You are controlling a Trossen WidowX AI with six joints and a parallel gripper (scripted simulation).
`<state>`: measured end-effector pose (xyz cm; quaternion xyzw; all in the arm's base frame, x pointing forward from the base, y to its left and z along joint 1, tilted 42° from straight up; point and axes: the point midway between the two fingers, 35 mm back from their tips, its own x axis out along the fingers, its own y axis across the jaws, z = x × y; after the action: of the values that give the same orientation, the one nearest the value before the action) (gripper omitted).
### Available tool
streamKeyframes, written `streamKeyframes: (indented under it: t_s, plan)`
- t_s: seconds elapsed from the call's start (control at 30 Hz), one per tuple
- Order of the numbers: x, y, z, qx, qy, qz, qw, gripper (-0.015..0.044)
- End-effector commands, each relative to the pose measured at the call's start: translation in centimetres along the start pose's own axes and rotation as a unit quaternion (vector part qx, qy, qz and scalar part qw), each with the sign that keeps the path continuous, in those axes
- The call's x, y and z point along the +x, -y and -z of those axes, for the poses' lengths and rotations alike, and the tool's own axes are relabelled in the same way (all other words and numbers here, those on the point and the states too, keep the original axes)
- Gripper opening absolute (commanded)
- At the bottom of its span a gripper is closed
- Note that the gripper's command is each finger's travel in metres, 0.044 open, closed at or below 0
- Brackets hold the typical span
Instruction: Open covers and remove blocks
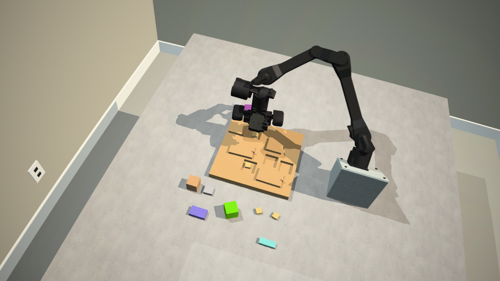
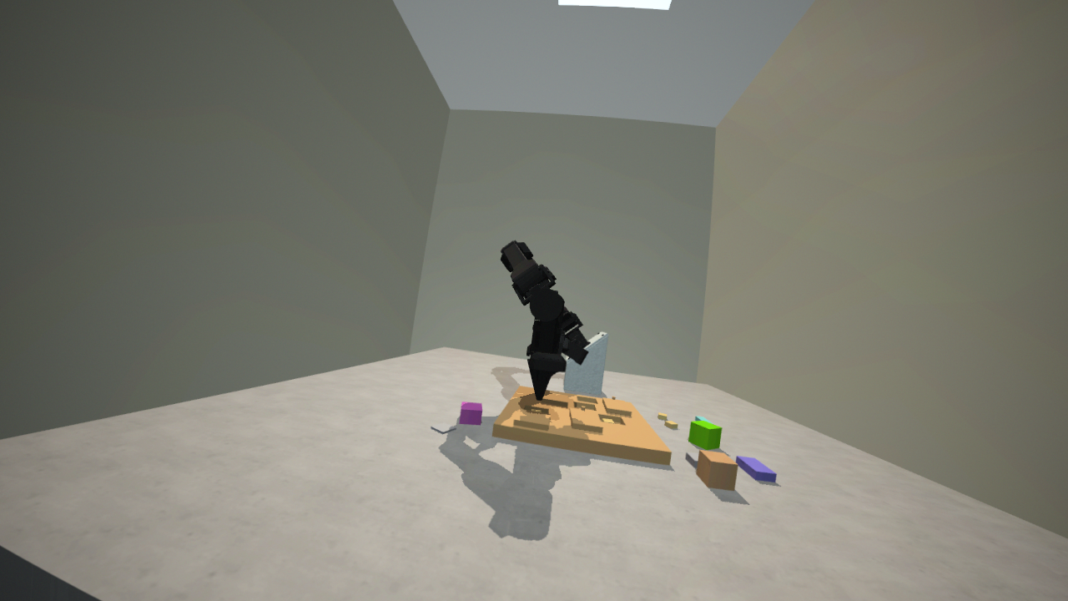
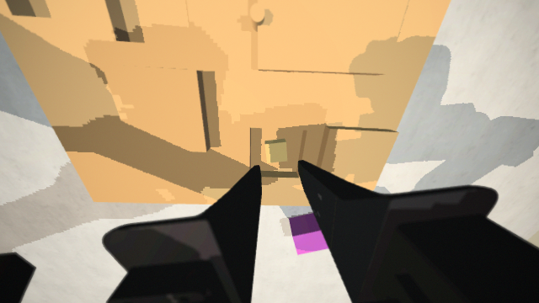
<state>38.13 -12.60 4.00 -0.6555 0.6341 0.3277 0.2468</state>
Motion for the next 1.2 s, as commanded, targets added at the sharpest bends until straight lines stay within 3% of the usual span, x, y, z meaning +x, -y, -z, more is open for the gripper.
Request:
streamKeyframes:
  t_s: [0.0,1.17]
  plan:
    - [0.1,0.0,0.0,0.002,-0.002,0.000,1.000,0.0144]
    - [2.4,0.0,0.1,0.002,-0.002,0.000,1.000,0.0144]
